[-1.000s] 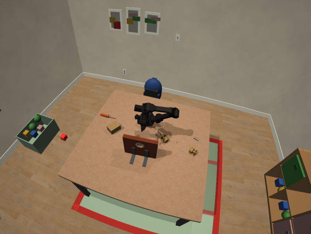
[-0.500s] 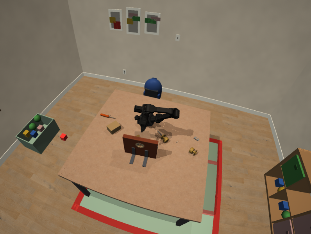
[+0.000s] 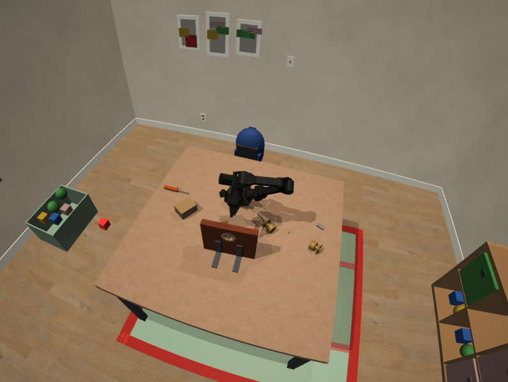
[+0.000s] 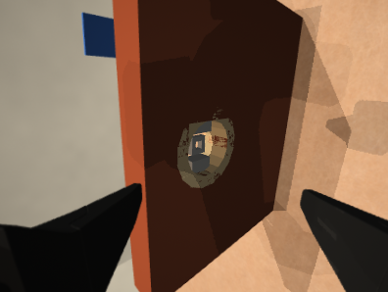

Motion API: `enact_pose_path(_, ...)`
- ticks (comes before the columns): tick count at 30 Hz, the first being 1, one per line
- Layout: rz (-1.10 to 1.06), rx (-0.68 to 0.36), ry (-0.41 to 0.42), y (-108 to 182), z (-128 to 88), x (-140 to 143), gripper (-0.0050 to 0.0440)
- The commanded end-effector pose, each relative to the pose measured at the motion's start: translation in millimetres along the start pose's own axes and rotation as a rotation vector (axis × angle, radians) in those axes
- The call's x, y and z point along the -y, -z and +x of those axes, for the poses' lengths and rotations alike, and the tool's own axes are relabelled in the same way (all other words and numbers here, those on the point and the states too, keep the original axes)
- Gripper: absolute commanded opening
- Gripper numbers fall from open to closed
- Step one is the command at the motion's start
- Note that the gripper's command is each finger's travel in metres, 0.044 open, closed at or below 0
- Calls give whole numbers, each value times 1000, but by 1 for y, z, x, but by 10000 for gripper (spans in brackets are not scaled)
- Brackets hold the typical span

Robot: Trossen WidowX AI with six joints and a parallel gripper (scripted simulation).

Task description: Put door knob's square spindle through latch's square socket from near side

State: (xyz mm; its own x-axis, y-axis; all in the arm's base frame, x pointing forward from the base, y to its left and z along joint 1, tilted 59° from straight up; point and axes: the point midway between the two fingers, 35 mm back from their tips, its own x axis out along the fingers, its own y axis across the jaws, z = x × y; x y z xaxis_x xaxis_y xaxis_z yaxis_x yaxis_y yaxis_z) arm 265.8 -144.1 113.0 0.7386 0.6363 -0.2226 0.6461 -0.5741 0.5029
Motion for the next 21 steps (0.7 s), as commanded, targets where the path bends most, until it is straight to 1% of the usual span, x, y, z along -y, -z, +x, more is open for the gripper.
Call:
enact_pose_path(1, 1, 0, -4, 1, 1, 0, 440)
enact_pose_path(21, 1, 0, -4, 1, 11, 0, 440)
